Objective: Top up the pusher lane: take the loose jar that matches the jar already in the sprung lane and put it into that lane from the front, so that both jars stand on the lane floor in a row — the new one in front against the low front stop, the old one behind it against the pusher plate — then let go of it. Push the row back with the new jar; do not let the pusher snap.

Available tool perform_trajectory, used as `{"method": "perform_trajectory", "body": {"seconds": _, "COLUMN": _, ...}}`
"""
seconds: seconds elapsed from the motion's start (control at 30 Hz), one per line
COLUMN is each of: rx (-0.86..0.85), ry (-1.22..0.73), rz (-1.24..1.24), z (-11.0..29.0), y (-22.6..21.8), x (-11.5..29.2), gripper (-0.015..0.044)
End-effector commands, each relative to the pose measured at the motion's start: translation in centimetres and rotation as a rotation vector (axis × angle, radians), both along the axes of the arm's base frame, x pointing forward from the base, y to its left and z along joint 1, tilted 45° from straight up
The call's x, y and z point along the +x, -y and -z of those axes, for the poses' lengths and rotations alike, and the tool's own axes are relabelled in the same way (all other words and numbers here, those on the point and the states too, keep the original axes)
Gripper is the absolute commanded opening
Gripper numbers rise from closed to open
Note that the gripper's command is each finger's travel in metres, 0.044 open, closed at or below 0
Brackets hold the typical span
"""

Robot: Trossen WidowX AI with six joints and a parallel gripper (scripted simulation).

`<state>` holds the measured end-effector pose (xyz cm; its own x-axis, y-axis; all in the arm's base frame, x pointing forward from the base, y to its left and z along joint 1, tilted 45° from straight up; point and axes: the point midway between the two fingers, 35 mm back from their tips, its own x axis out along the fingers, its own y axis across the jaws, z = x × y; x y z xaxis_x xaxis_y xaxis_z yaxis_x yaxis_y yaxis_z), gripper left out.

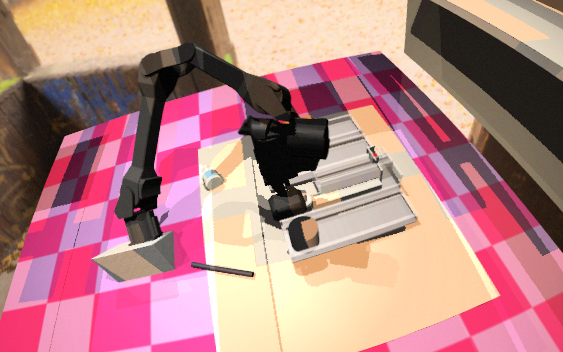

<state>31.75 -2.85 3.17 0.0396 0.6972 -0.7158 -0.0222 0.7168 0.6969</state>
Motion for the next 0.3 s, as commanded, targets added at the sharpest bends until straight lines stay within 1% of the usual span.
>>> {"method": "perform_trajectory", "body": {"seconds": 0.0, "rx": -0.002, "ry": -0.004, "rz": -0.001, "z": 0.0, "y": 0.1, "x": -1.2, "gripper": 0.0278}}
{"method": "perform_trajectory", "body": {"seconds": 0.27, "rx": -0.003, "ry": -0.006, "rz": 0.0, "z": 0.2, "y": 0.2, "x": -4.1, "gripper": 0.0278}}
